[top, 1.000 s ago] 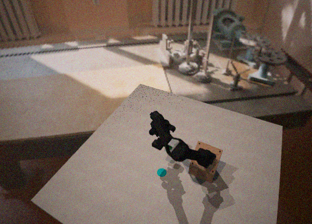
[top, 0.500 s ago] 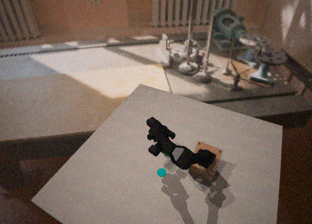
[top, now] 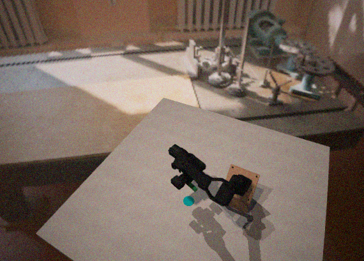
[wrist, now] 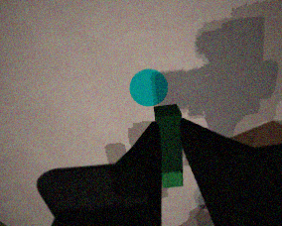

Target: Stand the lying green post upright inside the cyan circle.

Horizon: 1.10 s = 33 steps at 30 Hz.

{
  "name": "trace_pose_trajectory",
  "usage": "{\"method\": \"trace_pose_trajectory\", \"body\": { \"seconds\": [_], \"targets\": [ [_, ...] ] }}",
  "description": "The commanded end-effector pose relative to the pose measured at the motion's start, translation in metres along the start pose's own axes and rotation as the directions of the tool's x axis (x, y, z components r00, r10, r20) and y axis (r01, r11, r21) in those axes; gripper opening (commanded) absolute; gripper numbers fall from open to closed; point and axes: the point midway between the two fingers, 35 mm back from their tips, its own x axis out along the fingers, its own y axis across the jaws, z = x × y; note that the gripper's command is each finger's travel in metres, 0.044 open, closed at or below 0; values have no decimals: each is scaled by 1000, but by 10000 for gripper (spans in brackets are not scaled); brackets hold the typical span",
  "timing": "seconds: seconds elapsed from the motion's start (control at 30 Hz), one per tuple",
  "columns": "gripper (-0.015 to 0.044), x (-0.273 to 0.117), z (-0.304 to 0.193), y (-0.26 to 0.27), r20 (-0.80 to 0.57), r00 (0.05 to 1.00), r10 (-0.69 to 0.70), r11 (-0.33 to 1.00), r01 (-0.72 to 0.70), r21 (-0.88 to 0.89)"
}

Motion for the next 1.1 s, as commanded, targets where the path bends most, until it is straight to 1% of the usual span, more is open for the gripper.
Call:
{"method": "trace_pose_trajectory", "body": {
  "seconds": [0.0,0.17,1.07],
  "targets": [
    [23,0,-9,7,-6,1000,6,999,-6,36],
    [23,2,-11,8,-7,1000,-3,999,3,41],
    [23,20,-20,-6,20,984,-175,984,174,31]
  ]
}}
